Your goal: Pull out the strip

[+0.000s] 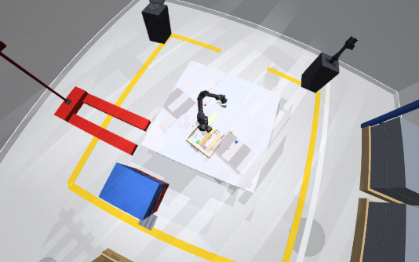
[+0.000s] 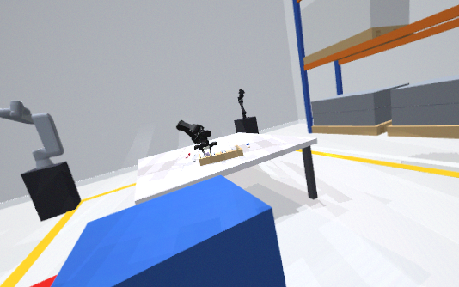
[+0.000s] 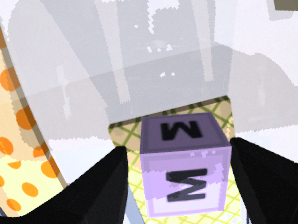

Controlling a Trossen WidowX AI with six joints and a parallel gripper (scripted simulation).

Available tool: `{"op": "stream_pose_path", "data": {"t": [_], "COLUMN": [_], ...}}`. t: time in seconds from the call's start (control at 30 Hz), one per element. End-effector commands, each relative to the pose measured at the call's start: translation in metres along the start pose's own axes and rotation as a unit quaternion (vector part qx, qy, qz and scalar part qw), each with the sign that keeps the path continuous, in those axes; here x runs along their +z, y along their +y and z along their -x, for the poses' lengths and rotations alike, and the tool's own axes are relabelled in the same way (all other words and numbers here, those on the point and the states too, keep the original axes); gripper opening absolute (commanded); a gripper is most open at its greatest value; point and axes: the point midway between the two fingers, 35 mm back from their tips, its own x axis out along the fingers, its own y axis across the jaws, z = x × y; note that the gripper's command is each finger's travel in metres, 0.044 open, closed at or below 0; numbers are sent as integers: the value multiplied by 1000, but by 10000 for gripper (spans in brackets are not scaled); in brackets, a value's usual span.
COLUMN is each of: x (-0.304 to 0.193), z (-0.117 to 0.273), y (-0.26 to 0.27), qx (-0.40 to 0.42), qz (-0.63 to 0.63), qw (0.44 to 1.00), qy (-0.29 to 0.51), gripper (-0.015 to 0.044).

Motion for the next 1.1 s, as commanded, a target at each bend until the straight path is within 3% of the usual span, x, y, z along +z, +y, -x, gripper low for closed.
{"op": "stream_pose_path", "data": {"t": [0.0, 0.23, 0.37, 0.7, 1.07], "x": [0, 0, -3, -55, -79], "z": [0, 0, 3, 40, 43], "y": [0, 0, 0, -10, -15], "qx": [0, 0, 0, -1, -1], "qz": [0, 0, 0, 5, 6], "qw": [1000, 1000, 1000, 1000, 1000], "qy": [0, 0, 0, 2, 2], "gripper": [145, 98, 0, 0, 0]}}
